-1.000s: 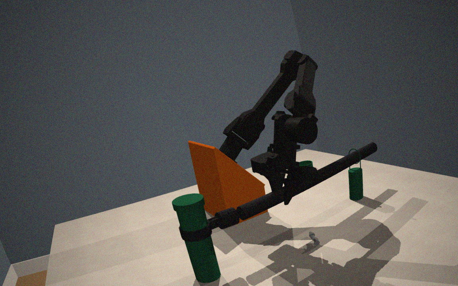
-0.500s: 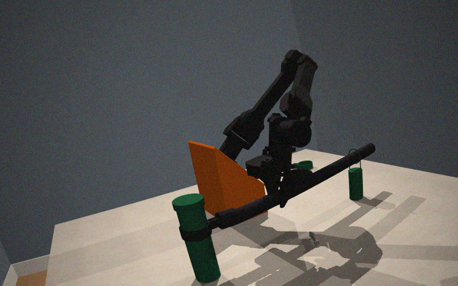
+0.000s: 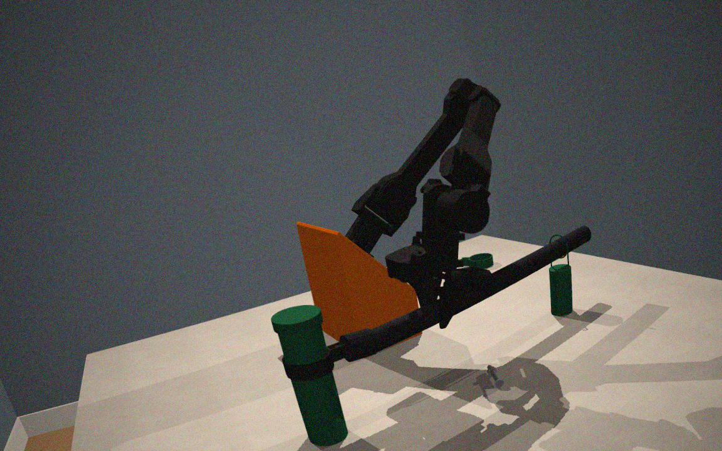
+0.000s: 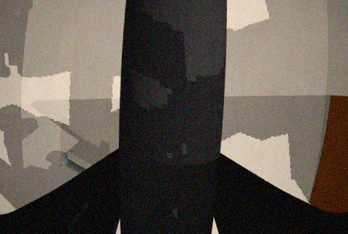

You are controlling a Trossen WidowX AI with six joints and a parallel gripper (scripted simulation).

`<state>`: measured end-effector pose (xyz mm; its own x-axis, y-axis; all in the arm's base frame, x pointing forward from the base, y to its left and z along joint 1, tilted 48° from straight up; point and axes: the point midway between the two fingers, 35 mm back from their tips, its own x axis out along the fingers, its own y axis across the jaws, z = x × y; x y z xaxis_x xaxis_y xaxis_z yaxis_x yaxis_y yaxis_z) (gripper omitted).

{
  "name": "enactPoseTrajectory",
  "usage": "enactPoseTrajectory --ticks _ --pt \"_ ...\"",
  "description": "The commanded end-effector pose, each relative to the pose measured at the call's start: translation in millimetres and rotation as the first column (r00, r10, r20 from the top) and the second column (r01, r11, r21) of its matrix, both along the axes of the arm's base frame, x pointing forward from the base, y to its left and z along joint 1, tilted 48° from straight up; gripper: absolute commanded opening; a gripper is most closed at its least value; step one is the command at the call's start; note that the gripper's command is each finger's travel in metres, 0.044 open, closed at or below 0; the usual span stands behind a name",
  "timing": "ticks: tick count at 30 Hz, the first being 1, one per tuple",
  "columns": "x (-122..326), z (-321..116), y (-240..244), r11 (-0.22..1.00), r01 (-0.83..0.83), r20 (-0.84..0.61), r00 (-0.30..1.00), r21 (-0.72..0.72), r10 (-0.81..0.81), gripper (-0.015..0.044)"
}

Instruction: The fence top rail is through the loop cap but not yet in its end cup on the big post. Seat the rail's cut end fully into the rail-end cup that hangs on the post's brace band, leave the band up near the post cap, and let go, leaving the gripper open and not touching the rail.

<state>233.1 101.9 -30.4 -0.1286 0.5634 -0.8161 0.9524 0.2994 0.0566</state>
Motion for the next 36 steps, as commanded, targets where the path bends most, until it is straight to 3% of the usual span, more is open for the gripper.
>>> enactPoseTrajectory --ticks 1,36 --pt "0.1 0.2 0.0 1.000 0.000 0.000 1.000 0.000 0.000 0.0000" --pt "0.8 1.8 -6.6 1.000 0.004 0.000 1.000 -0.012 -0.004 0.0000"
